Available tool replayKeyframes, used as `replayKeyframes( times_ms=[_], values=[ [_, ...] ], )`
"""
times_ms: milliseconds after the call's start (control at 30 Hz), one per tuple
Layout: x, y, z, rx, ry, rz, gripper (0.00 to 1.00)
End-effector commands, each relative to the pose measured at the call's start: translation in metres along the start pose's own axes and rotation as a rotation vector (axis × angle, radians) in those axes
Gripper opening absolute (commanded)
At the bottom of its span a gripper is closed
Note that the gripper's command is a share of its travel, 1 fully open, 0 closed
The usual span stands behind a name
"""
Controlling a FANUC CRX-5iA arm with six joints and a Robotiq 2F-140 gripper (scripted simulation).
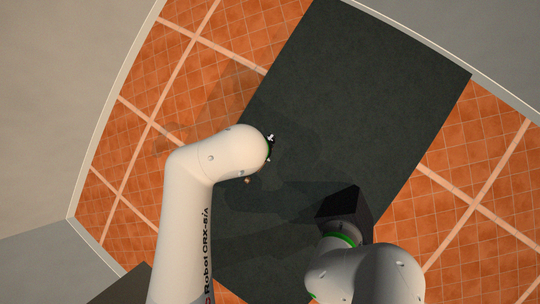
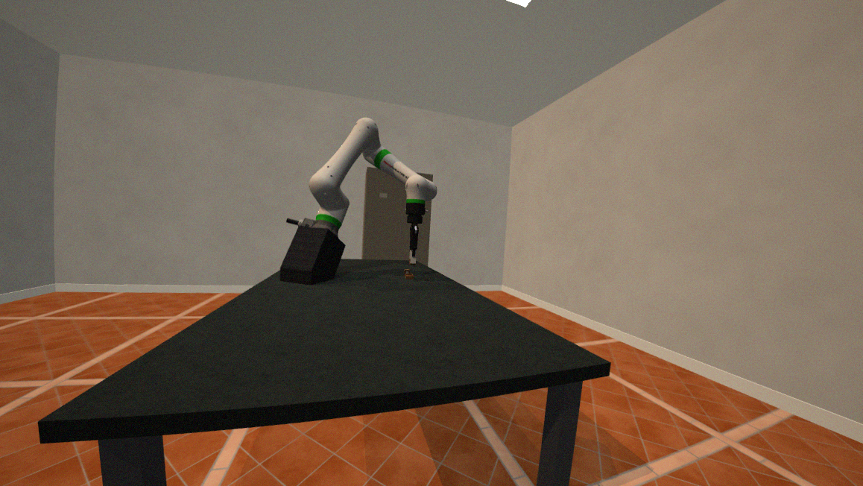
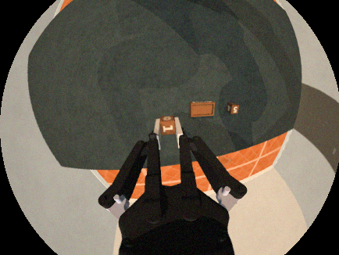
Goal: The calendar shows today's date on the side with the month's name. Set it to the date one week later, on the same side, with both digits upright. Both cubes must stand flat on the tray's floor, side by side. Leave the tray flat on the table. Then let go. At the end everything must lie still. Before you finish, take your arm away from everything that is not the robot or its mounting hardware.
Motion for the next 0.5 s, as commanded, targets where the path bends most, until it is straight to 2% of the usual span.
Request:
replayKeyframes(
  times_ms=[0,467],
  values=[
    [0.005,0.0,0.0,0.0,0.0,0.0,0.16],
    [0.068,0.0,0.0,0.0,0.0,0.0,0.16]
  ],
)
Point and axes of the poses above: the point where the finger pads meet when closed, its own x axis out along the fingers, its own z axis across the jaws, y = z × x, the point moved 8 cm from there along -x, back along the fingers, and after that the axes turned 8 degrees about -x, right-handed, at the moved point
